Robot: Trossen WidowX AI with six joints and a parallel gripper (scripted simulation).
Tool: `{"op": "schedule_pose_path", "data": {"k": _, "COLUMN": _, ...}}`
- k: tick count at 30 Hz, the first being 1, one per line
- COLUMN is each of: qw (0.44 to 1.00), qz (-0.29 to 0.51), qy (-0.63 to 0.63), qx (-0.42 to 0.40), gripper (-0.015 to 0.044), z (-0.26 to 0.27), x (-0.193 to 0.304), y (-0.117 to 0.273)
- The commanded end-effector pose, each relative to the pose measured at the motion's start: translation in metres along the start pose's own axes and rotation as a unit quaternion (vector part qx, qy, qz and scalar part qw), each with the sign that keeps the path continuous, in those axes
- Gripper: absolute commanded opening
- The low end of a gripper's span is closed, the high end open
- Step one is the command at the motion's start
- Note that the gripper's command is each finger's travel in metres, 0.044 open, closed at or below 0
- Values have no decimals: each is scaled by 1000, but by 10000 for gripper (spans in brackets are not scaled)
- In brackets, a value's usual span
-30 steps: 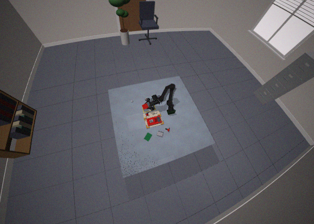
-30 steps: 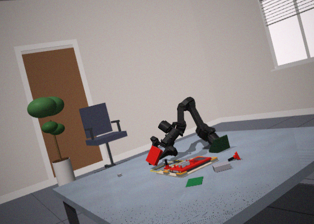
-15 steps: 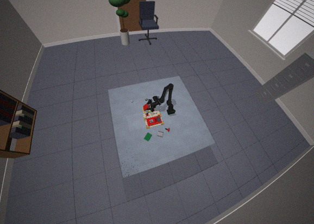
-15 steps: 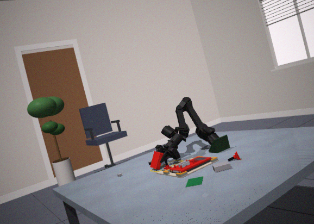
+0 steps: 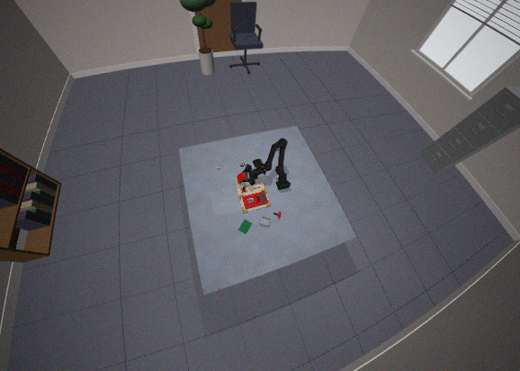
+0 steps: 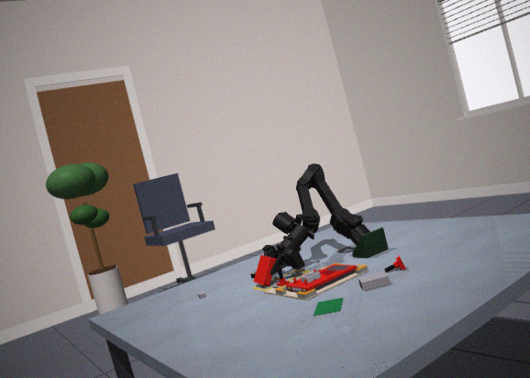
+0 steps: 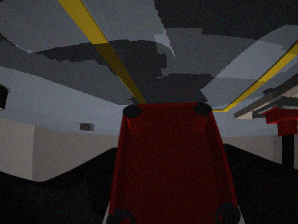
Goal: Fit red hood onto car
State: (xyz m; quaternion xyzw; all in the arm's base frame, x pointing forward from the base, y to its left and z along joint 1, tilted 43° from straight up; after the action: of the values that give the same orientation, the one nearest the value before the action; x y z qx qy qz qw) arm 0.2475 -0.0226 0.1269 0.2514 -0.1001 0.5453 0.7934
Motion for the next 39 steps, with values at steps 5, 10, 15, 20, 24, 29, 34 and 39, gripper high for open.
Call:
{"op": "schedule_pose_path", "data": {"k": 5, "qw": 1000, "qz": 0, "qy": -2, "qx": 1, "gripper": 368, "z": 0, "x": 0, "y": 0}}
{"op": "schedule_pose_path", "data": {"k": 10, "qw": 1000, "qz": 0, "qy": -3, "qx": 1, "gripper": 440, "z": 0, "x": 1, "y": 1}}
{"op": "schedule_pose_path", "data": {"k": 15, "qw": 1000, "qz": -4, "qy": -11, "qx": 6, "gripper": 440, "z": 2, "x": 16, "y": 16}}
{"op": "schedule_pose_path", "data": {"k": 20, "qw": 1000, "qz": -9, "qy": -20, "qx": 12, "gripper": 440, "z": 6, "x": 34, "y": 47}}
{"op": "schedule_pose_path", "data": {"k": 24, "qw": 1000, "qz": -11, "qy": -26, "qx": 13, "gripper": 440, "z": 9, "x": 41, "y": 74}}
{"op": "schedule_pose_path", "data": {"k": 29, "qw": 1000, "qz": -12, "qy": -25, "qx": 15, "gripper": 440, "z": 9, "x": 42, "y": 88}}
{"op": "schedule_pose_path", "data": {"k": 34, "qw": 1000, "qz": -12, "qy": -25, "qx": 15, "gripper": 440, "z": 9, "x": 42, "y": 88}}
{"op": "schedule_pose_path", "data": {"k": 39, "qw": 1000, "qz": -12, "qy": -25, "qx": 15, "gripper": 440, "z": 9, "x": 42, "y": 88}}
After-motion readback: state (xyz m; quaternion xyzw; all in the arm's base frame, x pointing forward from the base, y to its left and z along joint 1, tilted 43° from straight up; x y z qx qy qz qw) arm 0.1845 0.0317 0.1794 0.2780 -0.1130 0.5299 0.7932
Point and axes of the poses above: the point midway between the two fingers, 35 mm back from their tips, its own y axis back along the fingers, its own z axis across the jaws, x = y × z, the point moved 9 cm from there along y, back along the fingers, and after that the axes turned 14 degrees about y, right-handed, at the moved point
